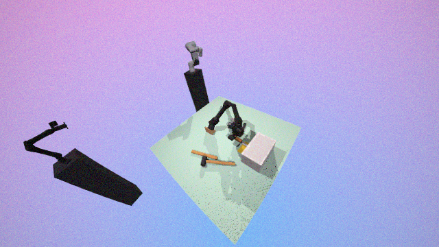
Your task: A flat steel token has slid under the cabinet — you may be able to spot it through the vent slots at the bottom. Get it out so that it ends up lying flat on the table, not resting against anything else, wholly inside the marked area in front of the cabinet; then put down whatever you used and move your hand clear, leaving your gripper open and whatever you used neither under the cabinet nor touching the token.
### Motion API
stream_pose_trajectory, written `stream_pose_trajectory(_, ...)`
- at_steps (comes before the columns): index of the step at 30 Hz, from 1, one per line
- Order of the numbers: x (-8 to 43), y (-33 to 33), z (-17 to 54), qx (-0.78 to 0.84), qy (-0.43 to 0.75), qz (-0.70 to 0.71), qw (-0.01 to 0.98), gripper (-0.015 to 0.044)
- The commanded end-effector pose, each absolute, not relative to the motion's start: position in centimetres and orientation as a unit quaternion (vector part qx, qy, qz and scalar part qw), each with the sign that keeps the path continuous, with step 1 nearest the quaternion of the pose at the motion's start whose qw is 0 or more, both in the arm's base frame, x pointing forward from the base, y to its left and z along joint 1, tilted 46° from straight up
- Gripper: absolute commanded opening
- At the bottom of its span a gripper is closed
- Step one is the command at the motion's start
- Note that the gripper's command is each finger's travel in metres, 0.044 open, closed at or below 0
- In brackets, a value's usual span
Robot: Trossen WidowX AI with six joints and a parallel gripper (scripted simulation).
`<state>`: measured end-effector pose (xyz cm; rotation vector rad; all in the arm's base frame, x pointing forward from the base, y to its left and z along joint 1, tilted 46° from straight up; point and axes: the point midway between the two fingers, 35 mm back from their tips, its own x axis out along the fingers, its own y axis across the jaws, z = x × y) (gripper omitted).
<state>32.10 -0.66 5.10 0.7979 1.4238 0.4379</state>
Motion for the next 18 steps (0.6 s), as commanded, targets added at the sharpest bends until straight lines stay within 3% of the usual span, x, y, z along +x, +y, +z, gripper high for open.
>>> stream_pose_trajectory(1,31.6,-0.4,5.1,0.35,0.63,0.197,0.664,0.0)
stream_pose_trajectory(18,29.7,-0.1,5.1,0.35,0.631,0.196,0.664,0.0)
